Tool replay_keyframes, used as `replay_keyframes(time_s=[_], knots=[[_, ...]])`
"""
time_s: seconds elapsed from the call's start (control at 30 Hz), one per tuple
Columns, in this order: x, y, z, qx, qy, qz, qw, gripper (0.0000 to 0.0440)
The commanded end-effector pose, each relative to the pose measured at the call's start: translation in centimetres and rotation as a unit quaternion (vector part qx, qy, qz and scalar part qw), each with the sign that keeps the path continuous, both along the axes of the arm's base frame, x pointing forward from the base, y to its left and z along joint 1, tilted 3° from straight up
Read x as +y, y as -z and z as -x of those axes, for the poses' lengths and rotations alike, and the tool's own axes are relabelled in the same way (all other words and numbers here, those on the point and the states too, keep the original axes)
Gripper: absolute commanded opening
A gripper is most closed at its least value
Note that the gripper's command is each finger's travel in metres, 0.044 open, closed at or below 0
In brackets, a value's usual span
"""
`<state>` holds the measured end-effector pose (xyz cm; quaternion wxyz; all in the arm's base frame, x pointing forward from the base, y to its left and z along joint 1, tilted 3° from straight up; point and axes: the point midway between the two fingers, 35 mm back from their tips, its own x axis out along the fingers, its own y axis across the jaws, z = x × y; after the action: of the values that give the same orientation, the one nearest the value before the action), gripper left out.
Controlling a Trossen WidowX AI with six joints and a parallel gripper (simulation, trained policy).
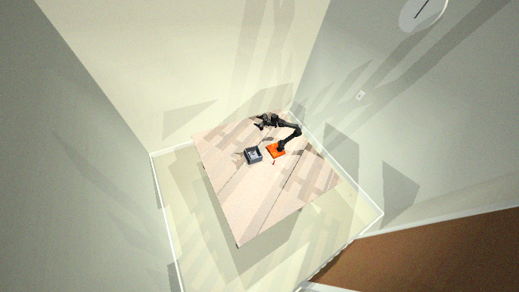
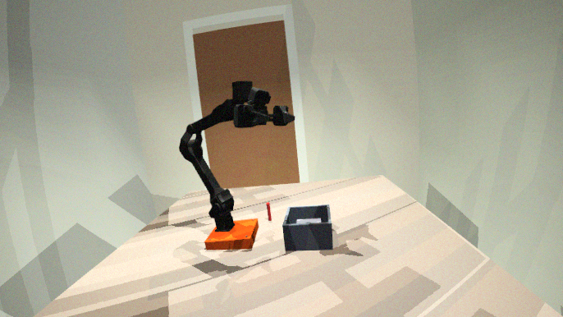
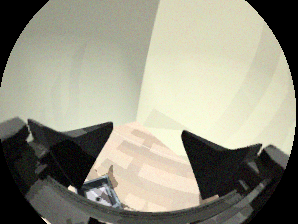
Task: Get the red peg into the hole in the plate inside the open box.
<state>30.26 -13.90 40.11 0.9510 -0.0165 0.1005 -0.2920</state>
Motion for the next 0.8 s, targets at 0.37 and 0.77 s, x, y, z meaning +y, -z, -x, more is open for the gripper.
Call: replay_keyframes(time_s=[0.37, 0.77], knots=[[8.7, 10.0, 0.1, 0.097, -0.049, -0.202, 0.973, 0.0440], [16.0, 18.1, 4.5, 0.218, -0.023, -0.341, 0.914, 0.0440]])
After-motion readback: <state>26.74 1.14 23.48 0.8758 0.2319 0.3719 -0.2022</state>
